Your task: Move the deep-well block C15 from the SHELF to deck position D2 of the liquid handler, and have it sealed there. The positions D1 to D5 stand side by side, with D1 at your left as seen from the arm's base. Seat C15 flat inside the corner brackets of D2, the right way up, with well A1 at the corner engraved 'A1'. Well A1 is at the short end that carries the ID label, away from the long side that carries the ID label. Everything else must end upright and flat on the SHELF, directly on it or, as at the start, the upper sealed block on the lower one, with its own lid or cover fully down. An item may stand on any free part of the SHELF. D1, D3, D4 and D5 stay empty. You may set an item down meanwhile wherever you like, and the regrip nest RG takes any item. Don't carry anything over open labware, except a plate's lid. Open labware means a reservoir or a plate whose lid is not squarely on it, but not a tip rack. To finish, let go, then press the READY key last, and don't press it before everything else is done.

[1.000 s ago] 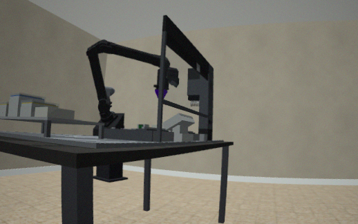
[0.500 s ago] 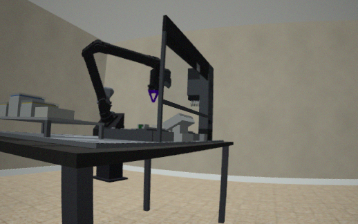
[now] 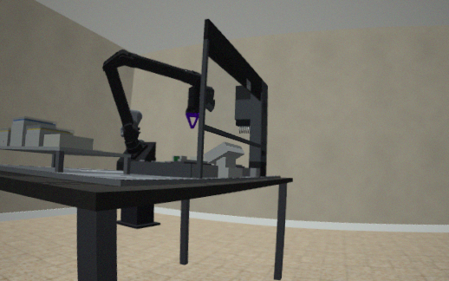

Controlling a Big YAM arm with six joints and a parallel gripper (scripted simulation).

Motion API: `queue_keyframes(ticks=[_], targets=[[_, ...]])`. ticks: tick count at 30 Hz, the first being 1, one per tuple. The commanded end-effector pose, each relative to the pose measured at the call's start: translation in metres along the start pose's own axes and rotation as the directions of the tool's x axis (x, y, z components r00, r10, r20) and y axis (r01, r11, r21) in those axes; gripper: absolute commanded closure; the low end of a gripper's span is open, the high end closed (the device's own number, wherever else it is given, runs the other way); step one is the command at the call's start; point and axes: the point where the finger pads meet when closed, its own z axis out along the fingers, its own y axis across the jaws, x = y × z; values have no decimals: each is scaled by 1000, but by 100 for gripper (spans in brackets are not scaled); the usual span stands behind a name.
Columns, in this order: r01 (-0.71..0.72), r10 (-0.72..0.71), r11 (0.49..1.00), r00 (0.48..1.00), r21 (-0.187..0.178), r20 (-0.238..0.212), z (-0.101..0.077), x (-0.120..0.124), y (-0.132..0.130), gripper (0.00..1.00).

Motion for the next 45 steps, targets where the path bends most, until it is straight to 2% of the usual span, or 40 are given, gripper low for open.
queue_keyframes(ticks=[1,4,40,41,45], targets=[[104,-104,995,995,-5,-3,0,1,-3,100],[154,-154,988,988,-6,-3,0,1,-3,100],[152,-152,988,988,-6,-3,0,1,-3,100],[189,-189,982,982,6,20,-10,6,5,100],[268,-268,963,963,6,17,-9,23,16,100]])
